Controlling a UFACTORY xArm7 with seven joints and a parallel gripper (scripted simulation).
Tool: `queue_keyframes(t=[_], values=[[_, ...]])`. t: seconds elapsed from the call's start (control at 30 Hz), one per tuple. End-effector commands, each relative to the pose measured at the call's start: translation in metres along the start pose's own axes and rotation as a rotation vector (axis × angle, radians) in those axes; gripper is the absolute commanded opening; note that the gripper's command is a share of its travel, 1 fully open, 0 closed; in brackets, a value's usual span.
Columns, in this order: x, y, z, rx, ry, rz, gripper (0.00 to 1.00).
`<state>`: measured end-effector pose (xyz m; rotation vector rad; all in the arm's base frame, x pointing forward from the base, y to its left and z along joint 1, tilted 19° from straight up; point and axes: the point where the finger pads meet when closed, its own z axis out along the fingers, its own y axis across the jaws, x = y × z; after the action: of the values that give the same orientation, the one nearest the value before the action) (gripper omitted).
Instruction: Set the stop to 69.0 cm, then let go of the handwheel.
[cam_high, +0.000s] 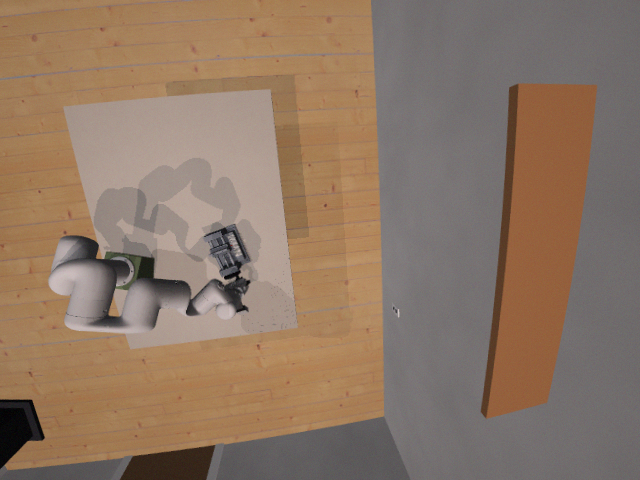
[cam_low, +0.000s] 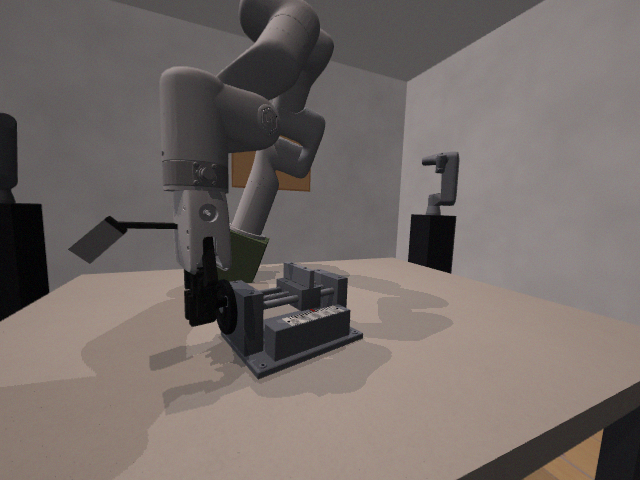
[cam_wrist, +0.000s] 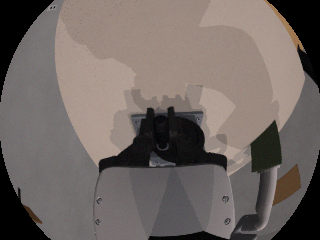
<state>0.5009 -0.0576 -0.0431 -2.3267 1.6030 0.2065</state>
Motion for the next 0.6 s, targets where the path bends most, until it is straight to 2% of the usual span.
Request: queue_keyframes(t=[0.0,0.57], values=[[0.0010,-0.0002,-0.0010,0.001,0.002,0.001,0.06],[0.0010,-0.0011,0.0006,0.001,0.002,0.001,0.06]])
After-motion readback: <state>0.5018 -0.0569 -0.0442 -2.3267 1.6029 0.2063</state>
